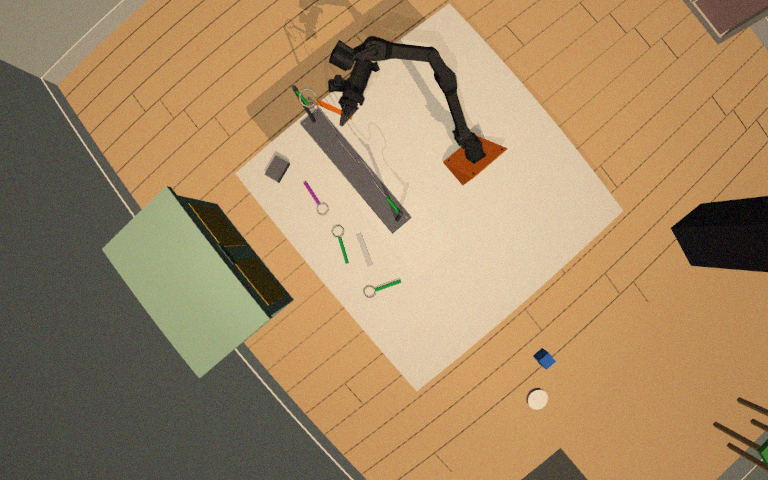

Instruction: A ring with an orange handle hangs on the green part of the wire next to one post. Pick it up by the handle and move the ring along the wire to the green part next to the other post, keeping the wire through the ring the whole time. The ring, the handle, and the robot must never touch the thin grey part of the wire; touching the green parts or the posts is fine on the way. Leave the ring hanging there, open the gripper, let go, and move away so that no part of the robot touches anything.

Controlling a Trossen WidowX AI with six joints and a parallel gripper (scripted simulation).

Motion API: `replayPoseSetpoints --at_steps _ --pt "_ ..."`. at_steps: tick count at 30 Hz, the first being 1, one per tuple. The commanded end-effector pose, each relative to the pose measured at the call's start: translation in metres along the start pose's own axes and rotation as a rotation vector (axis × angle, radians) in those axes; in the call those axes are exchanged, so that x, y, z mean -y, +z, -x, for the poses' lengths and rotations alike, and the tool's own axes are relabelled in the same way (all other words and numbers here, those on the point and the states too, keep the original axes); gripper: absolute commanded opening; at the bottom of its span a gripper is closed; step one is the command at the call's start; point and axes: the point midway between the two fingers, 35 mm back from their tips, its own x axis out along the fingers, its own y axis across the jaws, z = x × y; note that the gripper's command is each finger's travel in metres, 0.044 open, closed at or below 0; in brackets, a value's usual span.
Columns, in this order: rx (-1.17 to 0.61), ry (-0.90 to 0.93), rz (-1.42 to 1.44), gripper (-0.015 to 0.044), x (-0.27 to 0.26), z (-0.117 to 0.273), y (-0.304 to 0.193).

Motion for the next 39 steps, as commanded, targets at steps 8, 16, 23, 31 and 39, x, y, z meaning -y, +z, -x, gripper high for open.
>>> replayPoseSetpoints --at_steps 8,16,23,31,39 --pt "0.006 -0.096 0.150 -0.0150 0.007 0.000 0.000" --pt "0.012 -0.158 0.248 -0.0150 0.012 0.000 0.001" --pt "0.018 -0.212 0.334 -0.0150 0.016 0.000 0.002" --pt "0.026 -0.274 0.433 -0.0150 0.020 0.000 0.004" --pt "0.034 -0.337 0.532 -0.0150 0.024 0.001 0.006"
